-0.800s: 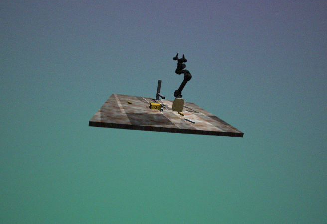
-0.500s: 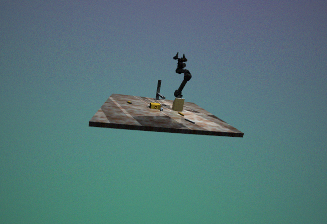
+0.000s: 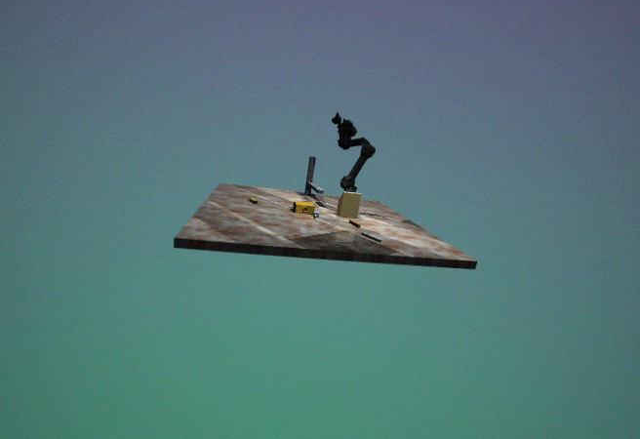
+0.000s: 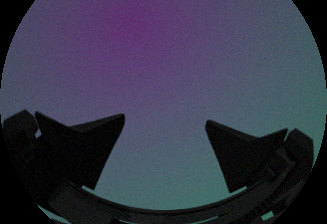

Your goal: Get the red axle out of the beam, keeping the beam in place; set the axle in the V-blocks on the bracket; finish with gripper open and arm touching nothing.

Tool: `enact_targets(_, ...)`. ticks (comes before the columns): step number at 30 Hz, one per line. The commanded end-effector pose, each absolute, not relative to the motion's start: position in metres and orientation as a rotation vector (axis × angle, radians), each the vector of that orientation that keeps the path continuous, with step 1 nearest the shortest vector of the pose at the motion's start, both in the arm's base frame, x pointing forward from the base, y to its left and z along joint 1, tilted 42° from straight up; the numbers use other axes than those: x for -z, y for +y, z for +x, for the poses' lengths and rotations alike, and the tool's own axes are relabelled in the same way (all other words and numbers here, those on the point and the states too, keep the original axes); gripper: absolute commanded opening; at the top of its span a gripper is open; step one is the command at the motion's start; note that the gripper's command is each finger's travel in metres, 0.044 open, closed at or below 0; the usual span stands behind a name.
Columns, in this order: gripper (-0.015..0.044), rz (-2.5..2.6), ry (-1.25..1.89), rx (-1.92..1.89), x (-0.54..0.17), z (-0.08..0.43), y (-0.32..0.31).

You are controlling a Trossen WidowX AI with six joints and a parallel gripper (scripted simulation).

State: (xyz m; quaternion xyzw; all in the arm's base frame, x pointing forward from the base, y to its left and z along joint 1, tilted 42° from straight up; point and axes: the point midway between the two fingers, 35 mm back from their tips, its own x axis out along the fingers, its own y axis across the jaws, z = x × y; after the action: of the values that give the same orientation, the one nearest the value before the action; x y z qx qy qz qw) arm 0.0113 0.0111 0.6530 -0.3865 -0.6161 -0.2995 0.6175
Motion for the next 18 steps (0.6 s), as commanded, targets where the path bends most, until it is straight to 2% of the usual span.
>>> enact_targets(1,0.044,-0.658,-1.362,0.632,-0.65,0.033,-0.037)
enact_targets(12,0.044,-0.184,-1.185,0.549,-0.621,0.105,-0.127)
enact_targets(18,0.044,-0.096,-1.132,0.539,-0.61,0.126,-0.143)
